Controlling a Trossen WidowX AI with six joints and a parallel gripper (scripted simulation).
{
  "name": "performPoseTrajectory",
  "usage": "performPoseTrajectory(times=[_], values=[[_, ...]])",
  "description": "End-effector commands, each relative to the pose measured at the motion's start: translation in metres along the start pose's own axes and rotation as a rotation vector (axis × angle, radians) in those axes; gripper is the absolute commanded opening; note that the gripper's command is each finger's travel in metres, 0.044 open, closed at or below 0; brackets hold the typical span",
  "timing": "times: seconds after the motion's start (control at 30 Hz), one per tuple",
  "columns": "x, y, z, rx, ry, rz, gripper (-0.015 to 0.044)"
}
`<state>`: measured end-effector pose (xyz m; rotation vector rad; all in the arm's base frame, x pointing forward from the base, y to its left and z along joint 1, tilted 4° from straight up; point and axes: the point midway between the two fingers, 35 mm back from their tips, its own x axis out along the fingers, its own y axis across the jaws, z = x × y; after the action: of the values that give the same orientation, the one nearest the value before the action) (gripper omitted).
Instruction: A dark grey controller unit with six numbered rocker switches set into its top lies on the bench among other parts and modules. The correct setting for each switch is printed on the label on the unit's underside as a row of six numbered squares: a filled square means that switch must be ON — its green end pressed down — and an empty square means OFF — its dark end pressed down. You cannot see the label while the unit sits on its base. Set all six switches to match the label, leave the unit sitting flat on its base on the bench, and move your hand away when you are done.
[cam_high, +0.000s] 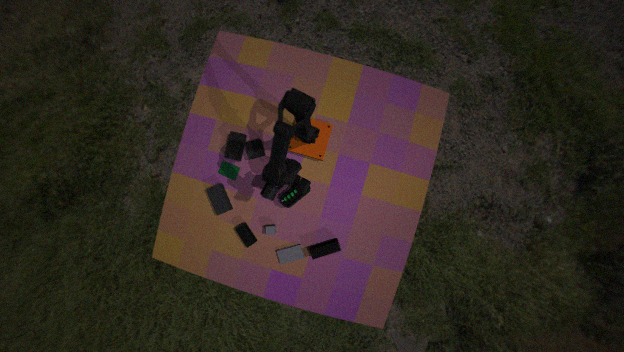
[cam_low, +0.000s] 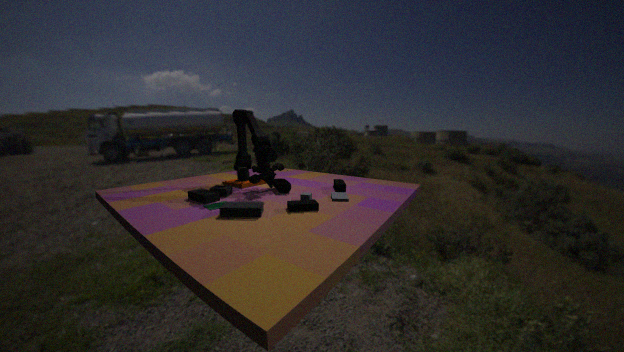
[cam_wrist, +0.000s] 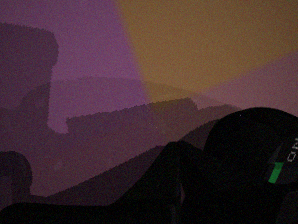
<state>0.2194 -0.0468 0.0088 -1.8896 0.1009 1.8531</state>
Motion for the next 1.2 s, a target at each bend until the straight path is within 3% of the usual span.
performPoseTrajectory(times=[0.0,0.13,0.4,1.17], values=[[-0.020,0.011,0.001,0.012,0.009,0.012,0.0000],[-0.067,0.035,0.013,0.045,0.020,0.036,0.0000],[-0.069,0.036,0.013,0.007,0.017,0.041,0.0000],[-0.073,0.020,-0.026,-1.360,-0.158,0.081,0.0000]])
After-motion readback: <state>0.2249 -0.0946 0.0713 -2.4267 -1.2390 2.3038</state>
